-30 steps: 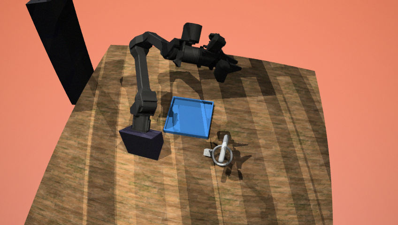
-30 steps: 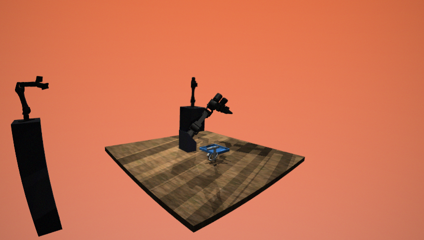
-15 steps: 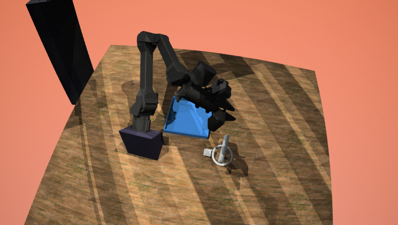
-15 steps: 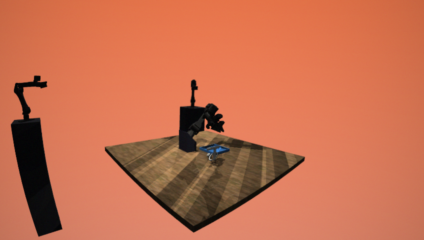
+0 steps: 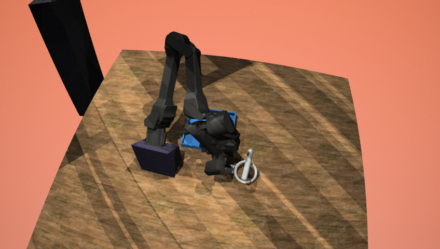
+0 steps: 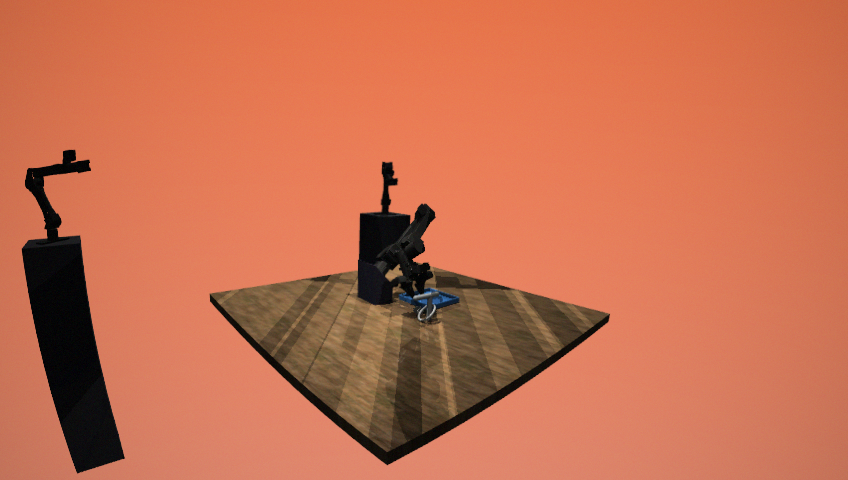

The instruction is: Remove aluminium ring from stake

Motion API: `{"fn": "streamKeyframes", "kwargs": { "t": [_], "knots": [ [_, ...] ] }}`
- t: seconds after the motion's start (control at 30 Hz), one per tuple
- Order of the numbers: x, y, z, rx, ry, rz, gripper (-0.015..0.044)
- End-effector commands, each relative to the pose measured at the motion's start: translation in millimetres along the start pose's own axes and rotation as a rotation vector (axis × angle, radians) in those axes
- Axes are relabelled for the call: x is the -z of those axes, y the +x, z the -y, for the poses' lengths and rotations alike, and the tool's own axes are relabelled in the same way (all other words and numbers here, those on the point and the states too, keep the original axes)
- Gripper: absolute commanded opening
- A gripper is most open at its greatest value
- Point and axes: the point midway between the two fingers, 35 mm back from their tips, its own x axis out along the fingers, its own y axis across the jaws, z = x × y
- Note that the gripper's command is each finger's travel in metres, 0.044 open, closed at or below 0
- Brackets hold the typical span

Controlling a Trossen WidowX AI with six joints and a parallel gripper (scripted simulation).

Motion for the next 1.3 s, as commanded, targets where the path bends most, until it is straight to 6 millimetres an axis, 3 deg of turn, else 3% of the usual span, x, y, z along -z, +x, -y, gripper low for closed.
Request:
{"fn": "streamKeyframes", "kwargs": {
  "t": [0.0, 0.3, 1.27],
  "knots": [
    [24, 6, 0, -0.007, 0.013, -0.066, 0.02],
    [24, 9, 1, -0.006, 0.013, -0.067, 0.02],
    [28, 51, -1, -0.009, 0.014, -0.066, 0.02]
  ]
}}
